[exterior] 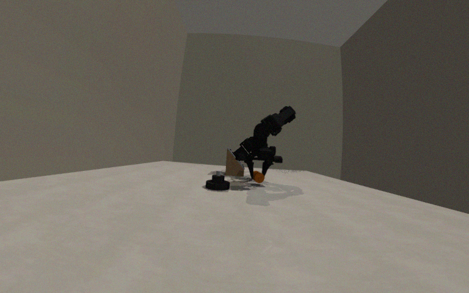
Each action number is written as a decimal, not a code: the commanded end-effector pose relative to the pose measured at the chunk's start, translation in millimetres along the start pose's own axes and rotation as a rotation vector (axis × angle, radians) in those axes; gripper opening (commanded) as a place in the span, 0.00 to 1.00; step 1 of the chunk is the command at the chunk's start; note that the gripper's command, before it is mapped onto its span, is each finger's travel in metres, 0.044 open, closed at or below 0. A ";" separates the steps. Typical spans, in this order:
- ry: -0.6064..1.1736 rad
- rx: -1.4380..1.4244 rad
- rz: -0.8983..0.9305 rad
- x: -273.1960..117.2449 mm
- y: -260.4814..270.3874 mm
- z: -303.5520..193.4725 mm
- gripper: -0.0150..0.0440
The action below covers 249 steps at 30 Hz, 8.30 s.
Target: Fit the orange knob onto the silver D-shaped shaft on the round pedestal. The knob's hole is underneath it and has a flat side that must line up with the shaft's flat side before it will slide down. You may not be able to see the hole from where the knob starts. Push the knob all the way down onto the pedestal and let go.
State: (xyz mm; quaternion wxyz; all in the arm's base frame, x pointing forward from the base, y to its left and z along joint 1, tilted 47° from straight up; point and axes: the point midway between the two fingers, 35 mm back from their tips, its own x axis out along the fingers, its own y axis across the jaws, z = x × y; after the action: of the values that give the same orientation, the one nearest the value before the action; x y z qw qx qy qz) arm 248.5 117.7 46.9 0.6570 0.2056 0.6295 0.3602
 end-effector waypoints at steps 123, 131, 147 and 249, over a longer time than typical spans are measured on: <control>0.003 -1.248 -0.001 -48.5 -0.5 0.0 1.00; 0.053 -0.646 -0.050 -48.2 1.8 0.2 1.00; 0.025 0.584 -0.218 -49.7 7.3 1.2 1.00; -0.234 1.874 -0.325 15.5 14.6 3.7 0.66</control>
State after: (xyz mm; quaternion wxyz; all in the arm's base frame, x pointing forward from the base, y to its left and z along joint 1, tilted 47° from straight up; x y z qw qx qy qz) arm 248.1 139.0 47.7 0.3274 0.5918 0.6138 -0.4072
